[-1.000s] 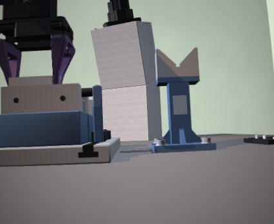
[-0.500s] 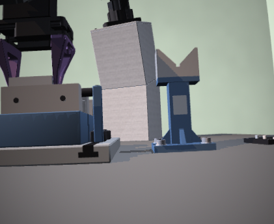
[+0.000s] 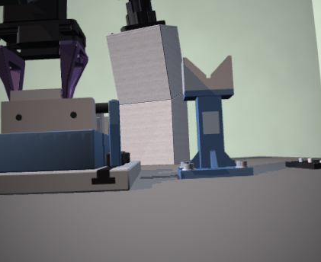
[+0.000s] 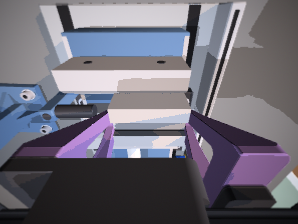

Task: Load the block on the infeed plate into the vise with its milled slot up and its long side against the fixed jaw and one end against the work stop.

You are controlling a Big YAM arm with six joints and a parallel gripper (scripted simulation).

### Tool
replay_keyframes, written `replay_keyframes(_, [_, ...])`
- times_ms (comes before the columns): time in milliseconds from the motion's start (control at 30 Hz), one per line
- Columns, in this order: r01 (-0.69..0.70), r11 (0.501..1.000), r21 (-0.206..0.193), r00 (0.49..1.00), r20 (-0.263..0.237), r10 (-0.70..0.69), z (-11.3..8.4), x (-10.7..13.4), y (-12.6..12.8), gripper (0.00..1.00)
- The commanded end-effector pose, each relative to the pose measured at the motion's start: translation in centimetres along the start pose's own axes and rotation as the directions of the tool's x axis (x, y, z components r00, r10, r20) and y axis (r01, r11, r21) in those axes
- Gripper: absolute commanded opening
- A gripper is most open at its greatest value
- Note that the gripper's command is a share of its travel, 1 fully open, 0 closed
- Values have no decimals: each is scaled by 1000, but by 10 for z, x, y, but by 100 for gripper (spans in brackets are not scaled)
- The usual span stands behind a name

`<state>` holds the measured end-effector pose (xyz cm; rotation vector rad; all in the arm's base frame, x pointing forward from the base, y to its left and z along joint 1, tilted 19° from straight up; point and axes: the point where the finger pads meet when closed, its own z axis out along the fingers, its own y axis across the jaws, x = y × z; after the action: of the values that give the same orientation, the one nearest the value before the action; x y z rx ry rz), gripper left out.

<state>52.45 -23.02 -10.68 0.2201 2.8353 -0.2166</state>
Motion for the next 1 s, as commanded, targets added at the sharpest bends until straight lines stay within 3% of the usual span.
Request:
replay_keyframes(0, [-1, 1000, 9, 999, 35, 0, -5, -15, -10, 0])
replay_keyframes(967, [0, 1000, 6, 1000, 25, 0, -4, -16, -8, 0])
